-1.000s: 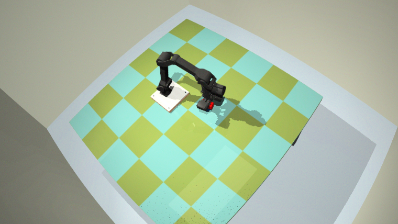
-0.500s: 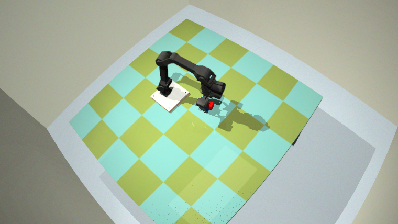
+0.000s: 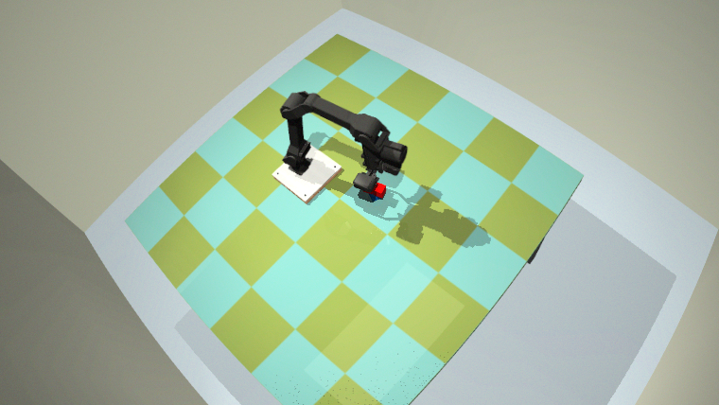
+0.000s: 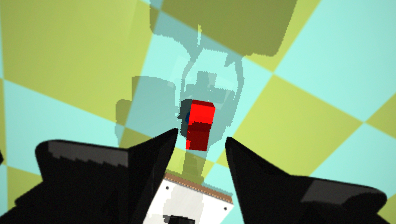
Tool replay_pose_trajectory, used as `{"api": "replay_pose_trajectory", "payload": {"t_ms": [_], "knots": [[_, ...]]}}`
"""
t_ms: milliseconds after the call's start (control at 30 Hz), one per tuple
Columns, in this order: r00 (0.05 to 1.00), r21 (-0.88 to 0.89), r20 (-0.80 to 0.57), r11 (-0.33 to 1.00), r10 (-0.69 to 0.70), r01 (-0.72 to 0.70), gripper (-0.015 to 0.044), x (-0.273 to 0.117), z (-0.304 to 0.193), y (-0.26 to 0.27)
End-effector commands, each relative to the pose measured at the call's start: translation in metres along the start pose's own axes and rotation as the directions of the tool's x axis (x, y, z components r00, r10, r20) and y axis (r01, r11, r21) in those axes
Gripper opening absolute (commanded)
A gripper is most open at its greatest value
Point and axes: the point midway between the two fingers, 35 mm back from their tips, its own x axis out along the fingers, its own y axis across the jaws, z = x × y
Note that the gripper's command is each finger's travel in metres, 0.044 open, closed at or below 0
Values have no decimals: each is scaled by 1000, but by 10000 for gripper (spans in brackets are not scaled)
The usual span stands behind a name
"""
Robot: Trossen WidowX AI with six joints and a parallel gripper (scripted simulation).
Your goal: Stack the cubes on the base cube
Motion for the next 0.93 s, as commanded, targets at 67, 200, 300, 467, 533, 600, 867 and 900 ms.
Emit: {"api": "replay_pose_trajectory", "payload": {"t_ms": [67,200,300,467,533,600,867,900], "knots": [[1000,0,3,1000,-1,1,362,-7,0,0],[1000,0,-1,1000,1,-1,400,-5,-1,9],[1000,0,-1,1000,6,-6,400,-6,-9,50],[1000,0,-4,1000,13,-13,400,-8,-33,116],[1000,0,-4,1000,14,-14,400,-9,-37,124],[1000,0,-4,1000,14,-14,400,-9,-37,124],[1000,0,-4,1000,14,-14,400,-9,-37,124],[1000,0,-4,1000,14,-14,400,-9,-37,124]]}}
